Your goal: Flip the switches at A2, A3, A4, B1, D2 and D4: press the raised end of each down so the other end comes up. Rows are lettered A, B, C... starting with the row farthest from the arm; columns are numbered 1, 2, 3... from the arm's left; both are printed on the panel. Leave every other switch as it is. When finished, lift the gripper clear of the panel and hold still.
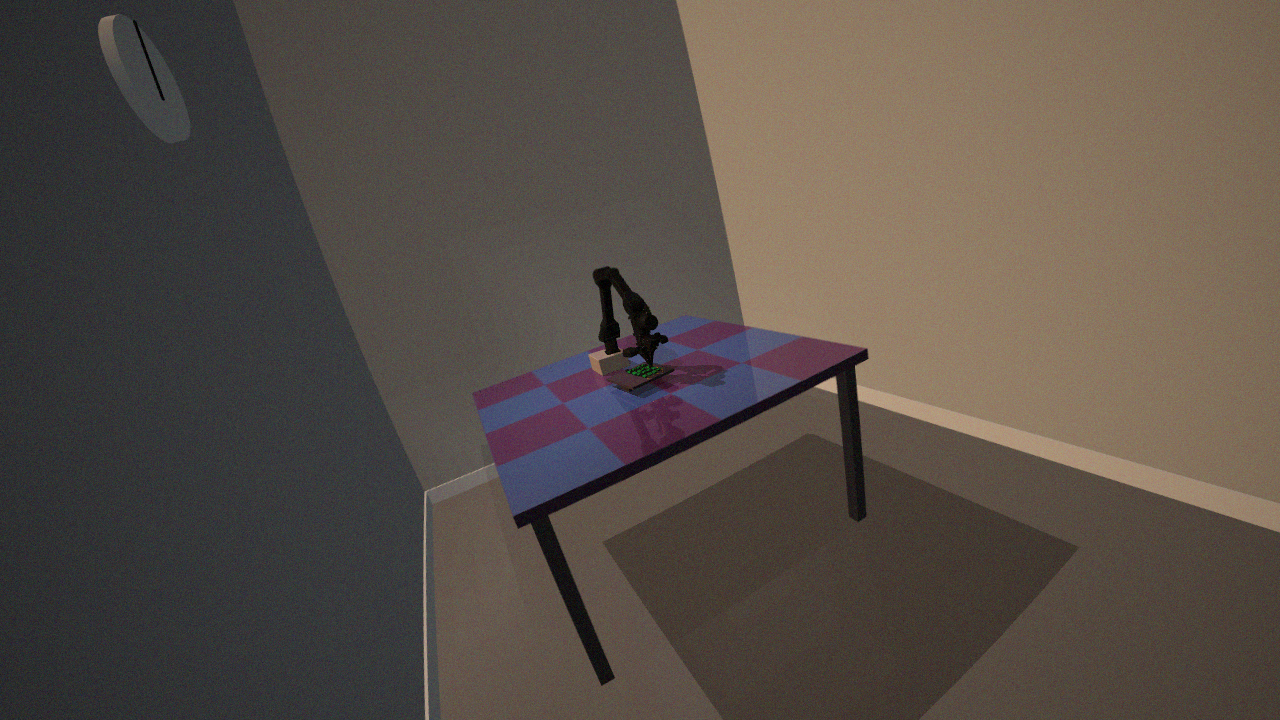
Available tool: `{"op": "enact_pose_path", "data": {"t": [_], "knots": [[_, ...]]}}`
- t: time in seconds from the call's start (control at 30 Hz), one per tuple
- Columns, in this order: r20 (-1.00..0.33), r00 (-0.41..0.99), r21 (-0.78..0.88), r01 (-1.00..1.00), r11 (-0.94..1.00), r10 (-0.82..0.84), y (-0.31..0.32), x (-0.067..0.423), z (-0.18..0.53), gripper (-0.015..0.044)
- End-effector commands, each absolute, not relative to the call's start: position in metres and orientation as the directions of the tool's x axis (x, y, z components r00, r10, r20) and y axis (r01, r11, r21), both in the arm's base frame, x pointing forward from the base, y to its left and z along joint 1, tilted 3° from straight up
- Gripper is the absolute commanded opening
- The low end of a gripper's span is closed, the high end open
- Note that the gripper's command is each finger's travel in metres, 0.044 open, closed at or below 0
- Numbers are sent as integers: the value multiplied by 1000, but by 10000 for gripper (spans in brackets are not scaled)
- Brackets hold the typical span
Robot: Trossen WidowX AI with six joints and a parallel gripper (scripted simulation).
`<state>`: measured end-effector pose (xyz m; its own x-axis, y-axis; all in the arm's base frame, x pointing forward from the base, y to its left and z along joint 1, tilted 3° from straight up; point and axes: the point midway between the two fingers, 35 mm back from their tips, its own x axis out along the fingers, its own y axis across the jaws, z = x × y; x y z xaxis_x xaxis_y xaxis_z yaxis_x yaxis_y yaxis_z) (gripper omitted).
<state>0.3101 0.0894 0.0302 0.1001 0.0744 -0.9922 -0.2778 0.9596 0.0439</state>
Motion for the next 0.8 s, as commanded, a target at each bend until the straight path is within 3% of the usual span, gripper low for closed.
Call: {"op": "enact_pose_path", "data": {"t": [0.0, 0.77], "knots": [[-992, 98, 43, -274, 961, 73, 89, 310, 28, 0], [-992, 98, 43, -274, 961, 73, 89, 310, 25, 0]]}}
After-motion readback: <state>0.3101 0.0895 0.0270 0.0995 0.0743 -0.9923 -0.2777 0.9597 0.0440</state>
